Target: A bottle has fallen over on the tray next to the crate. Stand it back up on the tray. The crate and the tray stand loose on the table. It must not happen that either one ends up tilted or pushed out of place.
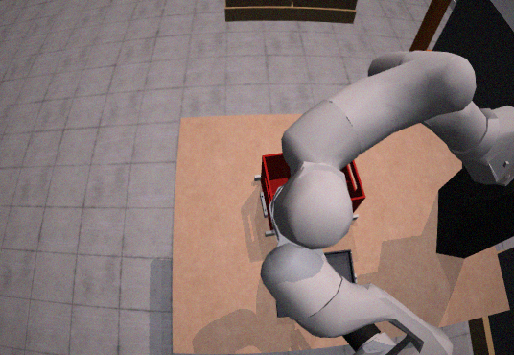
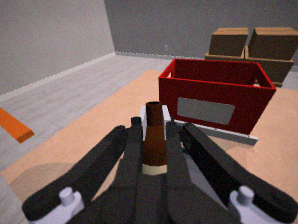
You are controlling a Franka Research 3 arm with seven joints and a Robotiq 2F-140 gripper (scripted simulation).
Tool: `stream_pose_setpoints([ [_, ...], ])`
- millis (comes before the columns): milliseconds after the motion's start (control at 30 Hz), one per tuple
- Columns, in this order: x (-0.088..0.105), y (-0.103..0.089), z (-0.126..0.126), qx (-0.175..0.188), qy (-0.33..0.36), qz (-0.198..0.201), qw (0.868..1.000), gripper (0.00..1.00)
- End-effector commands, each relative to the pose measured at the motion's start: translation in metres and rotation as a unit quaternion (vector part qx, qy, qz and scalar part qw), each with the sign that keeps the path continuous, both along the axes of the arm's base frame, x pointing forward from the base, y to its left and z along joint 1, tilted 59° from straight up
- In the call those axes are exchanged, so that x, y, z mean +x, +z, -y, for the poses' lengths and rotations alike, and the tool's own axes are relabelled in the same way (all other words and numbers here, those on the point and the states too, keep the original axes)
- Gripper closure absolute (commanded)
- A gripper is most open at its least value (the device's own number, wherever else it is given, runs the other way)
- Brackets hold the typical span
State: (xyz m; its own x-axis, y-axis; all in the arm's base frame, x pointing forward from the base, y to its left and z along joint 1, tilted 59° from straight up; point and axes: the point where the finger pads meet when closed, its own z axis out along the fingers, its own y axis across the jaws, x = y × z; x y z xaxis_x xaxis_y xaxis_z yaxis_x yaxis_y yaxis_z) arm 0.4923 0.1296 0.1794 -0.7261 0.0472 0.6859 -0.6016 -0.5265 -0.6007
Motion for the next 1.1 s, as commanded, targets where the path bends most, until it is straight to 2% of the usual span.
stream_pose_setpoints([
  [0,0.004,-0.002,0.002,-0.001,0.000,-0.001,1.000,1.00],
  [1067,0.030,-0.018,0.013,-0.001,0.000,-0.001,1.000,1.00],
])
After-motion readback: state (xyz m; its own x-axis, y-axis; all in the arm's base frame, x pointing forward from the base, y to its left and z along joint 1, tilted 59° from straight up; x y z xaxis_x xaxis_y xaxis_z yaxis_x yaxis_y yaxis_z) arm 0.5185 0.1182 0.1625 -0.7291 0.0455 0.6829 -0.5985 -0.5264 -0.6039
